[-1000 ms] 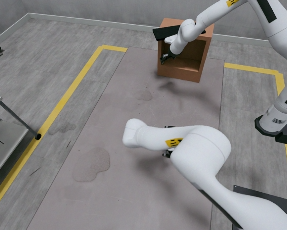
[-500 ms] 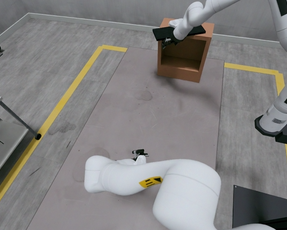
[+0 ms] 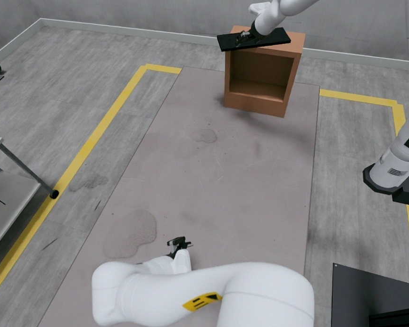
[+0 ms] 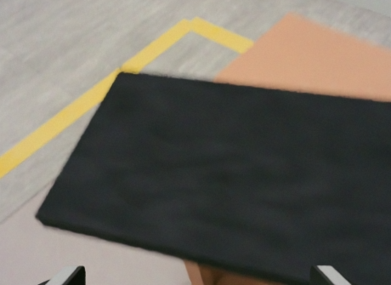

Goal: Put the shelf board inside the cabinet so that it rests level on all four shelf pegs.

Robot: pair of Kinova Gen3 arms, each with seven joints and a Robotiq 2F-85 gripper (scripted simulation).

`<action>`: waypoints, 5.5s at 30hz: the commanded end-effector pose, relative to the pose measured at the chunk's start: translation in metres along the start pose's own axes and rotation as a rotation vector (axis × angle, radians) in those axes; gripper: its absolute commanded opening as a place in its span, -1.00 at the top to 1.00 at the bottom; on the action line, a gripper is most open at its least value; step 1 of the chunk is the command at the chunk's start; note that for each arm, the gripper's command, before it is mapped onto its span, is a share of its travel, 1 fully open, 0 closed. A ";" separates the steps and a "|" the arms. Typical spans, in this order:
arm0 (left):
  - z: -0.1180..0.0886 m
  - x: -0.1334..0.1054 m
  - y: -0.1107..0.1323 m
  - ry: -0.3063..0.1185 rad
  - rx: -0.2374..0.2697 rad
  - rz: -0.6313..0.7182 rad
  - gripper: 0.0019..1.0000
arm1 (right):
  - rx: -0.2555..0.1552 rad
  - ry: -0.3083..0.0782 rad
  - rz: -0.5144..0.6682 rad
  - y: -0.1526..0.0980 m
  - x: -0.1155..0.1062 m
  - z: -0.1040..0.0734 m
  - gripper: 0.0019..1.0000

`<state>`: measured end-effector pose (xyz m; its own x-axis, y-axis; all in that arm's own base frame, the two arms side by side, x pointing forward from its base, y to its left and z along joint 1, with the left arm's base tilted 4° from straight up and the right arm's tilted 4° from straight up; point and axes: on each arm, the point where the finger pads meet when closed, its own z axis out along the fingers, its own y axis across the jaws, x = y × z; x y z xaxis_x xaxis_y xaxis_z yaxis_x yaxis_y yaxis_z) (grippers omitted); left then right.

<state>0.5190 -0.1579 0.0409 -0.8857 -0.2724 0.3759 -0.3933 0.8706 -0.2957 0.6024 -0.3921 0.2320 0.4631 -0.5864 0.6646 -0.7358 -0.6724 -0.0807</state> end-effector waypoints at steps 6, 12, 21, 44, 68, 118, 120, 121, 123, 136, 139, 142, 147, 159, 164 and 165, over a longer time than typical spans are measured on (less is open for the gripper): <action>-0.030 -0.017 0.033 -0.043 0.012 -0.044 -1.00 | -0.001 0.055 0.018 0.009 0.033 -0.034 -1.00; -0.053 -0.028 0.062 -0.076 0.020 -0.082 -1.00 | -0.005 0.098 0.029 0.017 0.057 -0.063 -1.00; -0.082 -0.038 0.100 -0.118 0.028 -0.131 -1.00 | -0.013 0.154 0.039 0.026 0.085 -0.100 -1.00; -0.163 -0.045 0.231 -0.243 0.041 -0.295 -1.00 | -0.068 0.339 0.040 0.049 0.153 -0.230 -1.00; -0.229 -0.008 0.369 -0.359 0.036 -0.480 -1.00 | -0.191 0.546 -0.027 0.045 0.184 -0.380 -1.00; -0.296 0.193 0.607 -0.536 -0.023 -0.904 -1.00 | -0.761 0.762 -0.524 -0.128 0.089 -0.463 -1.00; -0.297 0.205 0.615 -0.541 -0.027 -0.925 -1.00 | -0.784 0.755 -0.548 -0.133 0.083 -0.454 -1.00; -0.297 0.211 0.619 -0.544 -0.029 -0.935 -1.00 | -0.796 0.751 -0.560 -0.135 0.080 -0.449 -1.00; -0.297 0.211 0.619 -0.544 -0.029 -0.935 -1.00 | -0.796 0.751 -0.560 -0.135 0.080 -0.449 -1.00; -0.296 0.299 0.661 -0.572 -0.058 -1.078 -1.00 | -0.936 0.675 -0.714 -0.155 0.042 -0.375 -1.00; -0.295 0.313 0.666 -0.575 -0.062 -1.100 -1.00 | -0.954 0.660 -0.735 -0.156 0.036 -0.364 -1.00; -0.294 0.325 0.670 -0.578 -0.066 -1.120 -1.00 | -0.981 0.637 -0.767 -0.157 0.028 -0.346 -1.00; -0.291 0.347 0.676 -0.581 -0.074 -1.154 -1.00 | -1.018 0.601 -0.811 -0.155 0.015 -0.319 -1.00; -0.290 0.359 0.679 -0.583 -0.078 -1.173 -1.00 | -1.096 0.499 -0.911 -0.143 -0.016 -0.255 -1.00; -0.290 0.359 0.679 -0.583 -0.078 -1.173 -1.00 | -1.101 0.482 -0.923 -0.140 -0.021 -0.246 -1.00; -0.290 0.359 0.679 -0.583 -0.078 -1.173 -1.00 | -1.111 0.457 -0.940 -0.136 -0.027 -0.234 -1.00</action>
<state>0.0055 0.4543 0.2288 -0.0126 -0.9979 -0.0635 -0.9999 0.0124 0.0039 0.5745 -0.1730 0.4150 0.9123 0.1890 0.3633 -0.3832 0.0809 0.9201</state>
